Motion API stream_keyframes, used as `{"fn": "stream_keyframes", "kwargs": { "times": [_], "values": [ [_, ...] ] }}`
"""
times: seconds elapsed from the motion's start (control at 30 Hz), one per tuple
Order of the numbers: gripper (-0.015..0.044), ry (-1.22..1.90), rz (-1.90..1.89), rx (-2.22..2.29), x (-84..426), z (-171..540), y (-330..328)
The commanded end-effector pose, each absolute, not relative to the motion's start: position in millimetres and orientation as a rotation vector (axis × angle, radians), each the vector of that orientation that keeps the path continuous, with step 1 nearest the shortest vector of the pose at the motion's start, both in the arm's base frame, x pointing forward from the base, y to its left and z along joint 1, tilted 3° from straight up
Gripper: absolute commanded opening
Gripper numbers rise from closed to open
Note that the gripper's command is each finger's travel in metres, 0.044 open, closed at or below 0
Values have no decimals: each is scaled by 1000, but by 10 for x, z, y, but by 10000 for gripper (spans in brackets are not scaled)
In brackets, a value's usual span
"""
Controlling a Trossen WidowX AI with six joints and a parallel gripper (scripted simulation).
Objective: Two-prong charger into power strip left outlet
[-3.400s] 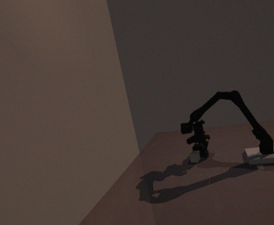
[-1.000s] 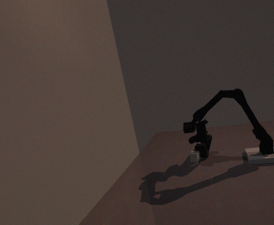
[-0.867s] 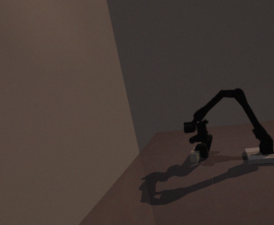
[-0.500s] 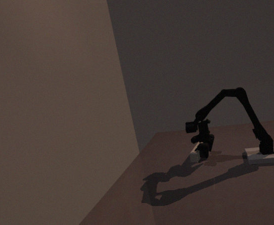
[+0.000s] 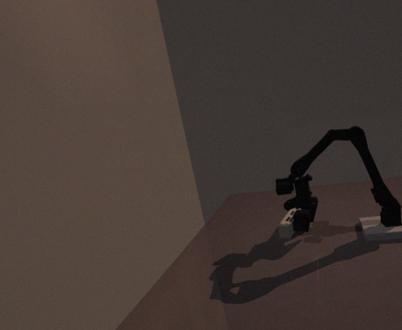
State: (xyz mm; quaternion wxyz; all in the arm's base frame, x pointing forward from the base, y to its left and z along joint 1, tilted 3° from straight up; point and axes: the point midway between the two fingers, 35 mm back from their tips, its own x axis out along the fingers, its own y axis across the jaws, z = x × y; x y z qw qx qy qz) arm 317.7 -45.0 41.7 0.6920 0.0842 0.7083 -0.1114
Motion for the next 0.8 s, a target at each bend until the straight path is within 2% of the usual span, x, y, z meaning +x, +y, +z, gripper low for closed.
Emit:
{"fn": "stream_keyframes", "kwargs": {
  "times": [0.0,0.67,0.77],
  "values": [
    [440,1587,-251,192,3127,400,-436],
    [440,1589,-251,192,2919,383,-381],
    [440,1499,-253,170,2996,496,-396]
  ]
}}
